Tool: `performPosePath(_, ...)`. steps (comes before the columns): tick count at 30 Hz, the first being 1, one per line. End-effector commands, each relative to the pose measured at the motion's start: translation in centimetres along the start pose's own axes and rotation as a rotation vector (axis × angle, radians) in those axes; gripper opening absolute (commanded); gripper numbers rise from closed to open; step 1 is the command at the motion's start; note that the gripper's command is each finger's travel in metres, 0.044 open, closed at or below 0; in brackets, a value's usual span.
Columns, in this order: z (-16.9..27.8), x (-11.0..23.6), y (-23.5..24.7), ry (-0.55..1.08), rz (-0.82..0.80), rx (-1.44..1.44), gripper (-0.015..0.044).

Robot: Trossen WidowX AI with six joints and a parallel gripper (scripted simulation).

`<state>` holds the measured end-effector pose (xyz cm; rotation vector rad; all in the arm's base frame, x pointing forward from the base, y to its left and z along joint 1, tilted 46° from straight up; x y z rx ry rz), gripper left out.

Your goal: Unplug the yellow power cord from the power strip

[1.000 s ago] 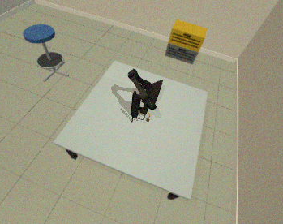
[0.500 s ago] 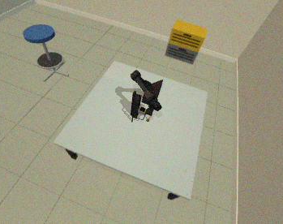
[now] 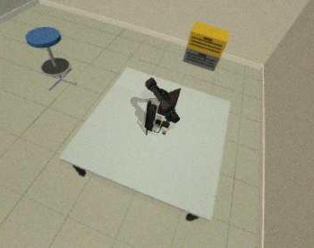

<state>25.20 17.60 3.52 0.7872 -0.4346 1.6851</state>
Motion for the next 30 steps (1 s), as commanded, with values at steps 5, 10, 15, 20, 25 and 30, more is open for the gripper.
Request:
performPosePath(5, -5.4, 1.2, -1.2, -0.007, 0.003, -0.001, 0.0440)
performPosePath(10, -5.6, 1.2, -1.2, -0.007, 0.003, -0.001, 0.0440)
performPosePath(15, -5.6, 1.2, -1.2, -0.007, 0.003, -0.001, 0.0440)
performPosePath(20, -5.6, 1.2, -1.2, -0.007, 0.003, -0.001, 0.0440)
performPosePath(25, -5.6, 1.2, -1.2, -0.007, 0.003, -0.001, 0.0440)
performPosePath(30, -5.6, 1.2, -1.2, -0.007, 0.003, -0.001, 0.0440)
Point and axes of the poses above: the point midway between the two fingers, 35 mm back from their tips, its own x axis back along the fingers, its own y axis across the jaws, z = x × y, the point moved 8 cm from there along x, back along the fingers, and after that the axes turned 13 degrees about x, right-handed, at the moved point
